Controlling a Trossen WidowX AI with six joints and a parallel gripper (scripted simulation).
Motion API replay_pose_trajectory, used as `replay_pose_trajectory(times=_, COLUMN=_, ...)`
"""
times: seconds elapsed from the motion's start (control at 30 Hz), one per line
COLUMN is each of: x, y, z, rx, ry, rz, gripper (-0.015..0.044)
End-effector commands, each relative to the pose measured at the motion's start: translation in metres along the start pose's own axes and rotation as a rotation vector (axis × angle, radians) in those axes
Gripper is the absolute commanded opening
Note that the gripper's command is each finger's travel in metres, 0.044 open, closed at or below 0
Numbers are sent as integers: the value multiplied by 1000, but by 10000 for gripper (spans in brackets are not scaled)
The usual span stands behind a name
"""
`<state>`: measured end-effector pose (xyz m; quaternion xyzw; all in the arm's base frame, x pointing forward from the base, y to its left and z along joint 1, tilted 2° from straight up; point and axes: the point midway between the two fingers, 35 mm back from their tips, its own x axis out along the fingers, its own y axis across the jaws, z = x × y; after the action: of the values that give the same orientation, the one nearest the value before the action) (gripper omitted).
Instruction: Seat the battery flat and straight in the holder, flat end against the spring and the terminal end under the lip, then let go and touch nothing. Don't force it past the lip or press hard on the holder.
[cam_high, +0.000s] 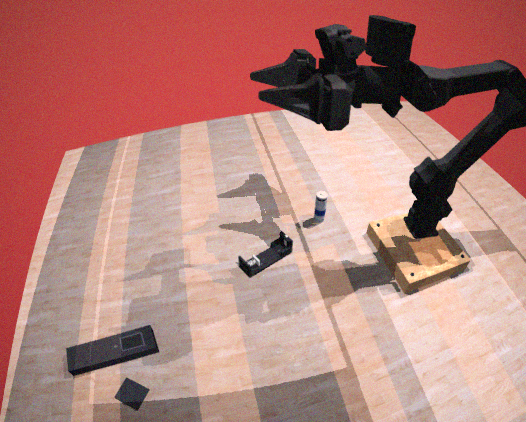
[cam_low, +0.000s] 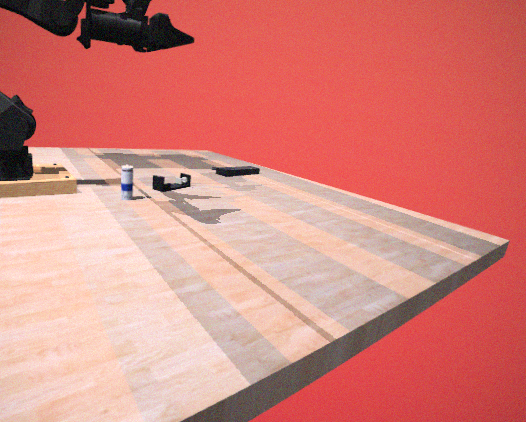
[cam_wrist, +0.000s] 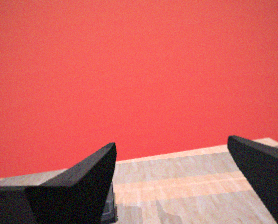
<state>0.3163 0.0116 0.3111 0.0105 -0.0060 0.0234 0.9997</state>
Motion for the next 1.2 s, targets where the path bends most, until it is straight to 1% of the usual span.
replay_pose_trajectory(times=0.0, x=1, y=-1, z=-3, rx=9, ry=17, rz=-4, gripper=374)
replay_pose_trajectory(times=0.03, x=5, y=-4, z=-11, rx=36, ry=68, rz=-15, gripper=347)
replay_pose_trajectory(times=0.13, x=17, y=-22, z=-59, rx=193, ry=356, rz=-105, gripper=269)
replay_pose_trajectory(times=0.23, x=11, y=-40, z=-107, rx=364, ry=649, rz=-245, gripper=190)
replay_pose_trajectory(times=0.37, x=-20, y=-58, z=-155, rx=578, ry=1014, rz=-495, gripper=85)
replay_pose_trajectory(times=0.47, x=-46, y=-65, z=-172, rx=691, ry=1214, rz=-671, gripper=6)
replay_pose_trajectory(times=0.53, x=-65, y=-68, z=-178, rx=761, ry=1346, rz=-804, gripper=0)
replay_pose_trajectory(times=0.6, x=-73, y=-69, z=-179, rx=786, ry=1395, rz=-857, gripper=0)
replay_pose_trajectory(times=1.17, x=-72, y=-70, z=-183, rx=786, ry=1395, rz=-857, gripper=0)
